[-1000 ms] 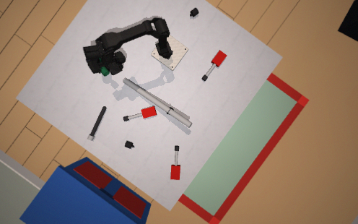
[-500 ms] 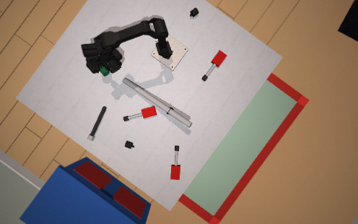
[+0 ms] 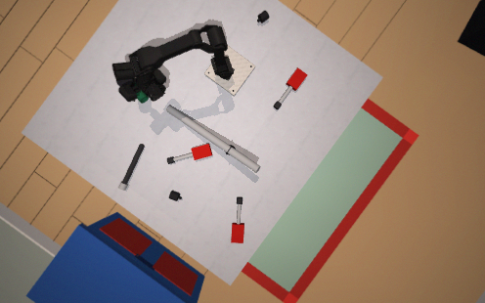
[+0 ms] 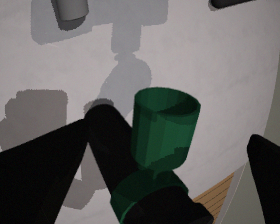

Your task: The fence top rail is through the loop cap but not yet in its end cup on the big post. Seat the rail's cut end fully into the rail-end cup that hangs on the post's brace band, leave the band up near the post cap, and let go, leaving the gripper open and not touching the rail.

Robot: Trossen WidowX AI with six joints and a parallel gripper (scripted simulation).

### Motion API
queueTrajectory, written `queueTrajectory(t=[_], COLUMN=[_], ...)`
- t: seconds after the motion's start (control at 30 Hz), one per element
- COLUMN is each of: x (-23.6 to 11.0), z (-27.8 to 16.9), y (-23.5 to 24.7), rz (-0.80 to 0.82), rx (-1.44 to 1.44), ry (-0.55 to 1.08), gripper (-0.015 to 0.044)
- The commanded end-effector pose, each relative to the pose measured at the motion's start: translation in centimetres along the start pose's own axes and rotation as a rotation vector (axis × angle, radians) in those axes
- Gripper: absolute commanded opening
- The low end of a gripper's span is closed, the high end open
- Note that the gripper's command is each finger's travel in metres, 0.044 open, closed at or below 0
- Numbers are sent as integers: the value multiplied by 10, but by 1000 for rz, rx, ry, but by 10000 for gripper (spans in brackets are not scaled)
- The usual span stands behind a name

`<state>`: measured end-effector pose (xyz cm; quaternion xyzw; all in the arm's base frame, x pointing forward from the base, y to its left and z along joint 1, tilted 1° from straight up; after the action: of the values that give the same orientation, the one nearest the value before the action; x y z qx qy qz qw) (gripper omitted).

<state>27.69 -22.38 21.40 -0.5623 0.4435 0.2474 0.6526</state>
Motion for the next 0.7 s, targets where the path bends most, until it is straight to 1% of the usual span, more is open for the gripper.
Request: queueTrajectory(t=[0.0,0.67], x=[10,42], z=[0,1], y=[2,2], rz=[9,8], rx=[4,4], ry=[-6,-6], gripper=[440,440])
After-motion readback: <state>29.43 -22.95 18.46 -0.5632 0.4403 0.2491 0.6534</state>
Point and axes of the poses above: the point midway between the two fingers, 35 mm back from their tips, its own x axis out along the fingers, its own y axis across the jaws, z = x × y, the point moved 2 cm from there along -x, back along the fingers, and after that the axes turned 2 degrees about -x, right-handed, at the moved point
